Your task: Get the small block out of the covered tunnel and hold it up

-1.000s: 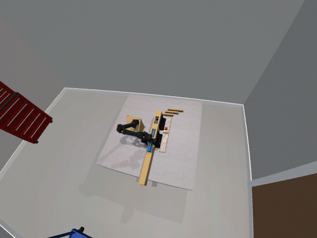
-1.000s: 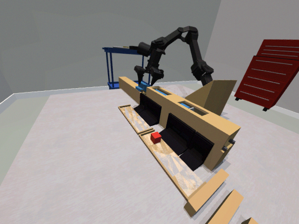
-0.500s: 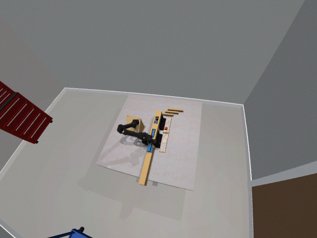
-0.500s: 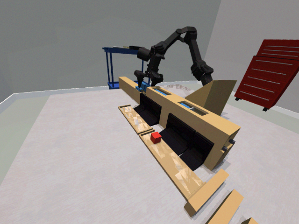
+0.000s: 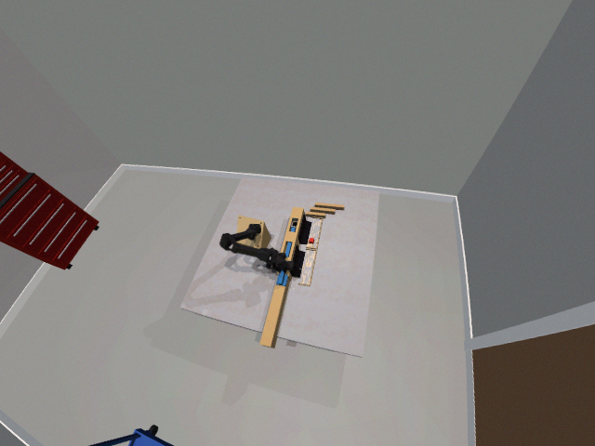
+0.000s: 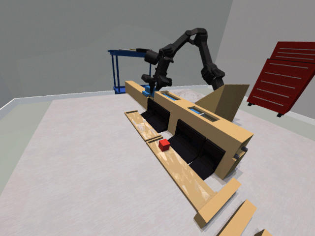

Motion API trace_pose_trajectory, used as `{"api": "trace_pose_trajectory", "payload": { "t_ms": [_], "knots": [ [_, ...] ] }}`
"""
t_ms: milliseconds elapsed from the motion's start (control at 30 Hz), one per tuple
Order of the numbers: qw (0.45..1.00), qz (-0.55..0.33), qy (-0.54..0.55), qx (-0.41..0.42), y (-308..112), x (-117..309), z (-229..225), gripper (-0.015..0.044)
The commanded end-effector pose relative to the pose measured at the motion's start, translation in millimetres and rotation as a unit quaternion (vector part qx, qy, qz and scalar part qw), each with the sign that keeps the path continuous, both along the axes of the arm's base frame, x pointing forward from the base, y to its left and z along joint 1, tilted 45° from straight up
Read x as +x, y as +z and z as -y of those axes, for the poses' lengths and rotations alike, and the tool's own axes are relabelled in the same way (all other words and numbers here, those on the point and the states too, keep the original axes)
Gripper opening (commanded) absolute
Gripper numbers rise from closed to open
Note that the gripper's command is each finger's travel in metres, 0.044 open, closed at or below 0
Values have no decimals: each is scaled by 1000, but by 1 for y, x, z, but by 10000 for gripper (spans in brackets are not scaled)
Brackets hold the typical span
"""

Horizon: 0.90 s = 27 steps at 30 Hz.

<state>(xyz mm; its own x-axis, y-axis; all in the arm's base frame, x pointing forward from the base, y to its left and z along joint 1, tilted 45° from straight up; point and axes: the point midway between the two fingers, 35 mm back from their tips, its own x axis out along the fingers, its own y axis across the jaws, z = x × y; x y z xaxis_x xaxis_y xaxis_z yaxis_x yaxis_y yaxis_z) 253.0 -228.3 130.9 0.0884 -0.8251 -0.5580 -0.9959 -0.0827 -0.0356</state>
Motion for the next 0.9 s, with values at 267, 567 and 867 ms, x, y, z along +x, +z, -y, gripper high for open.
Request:
{"api": "trace_pose_trajectory", "payload": {
  "t_ms": [267, 567, 867],
  "knots": [
    [1000, 3, 0, 2, -8, 2, -7, 0],
    [1000, 1, 0, 5, -32, 3, -26, 0],
    [997, 37, -47, -40, -9, -2, -8, 26]
  ]
}}
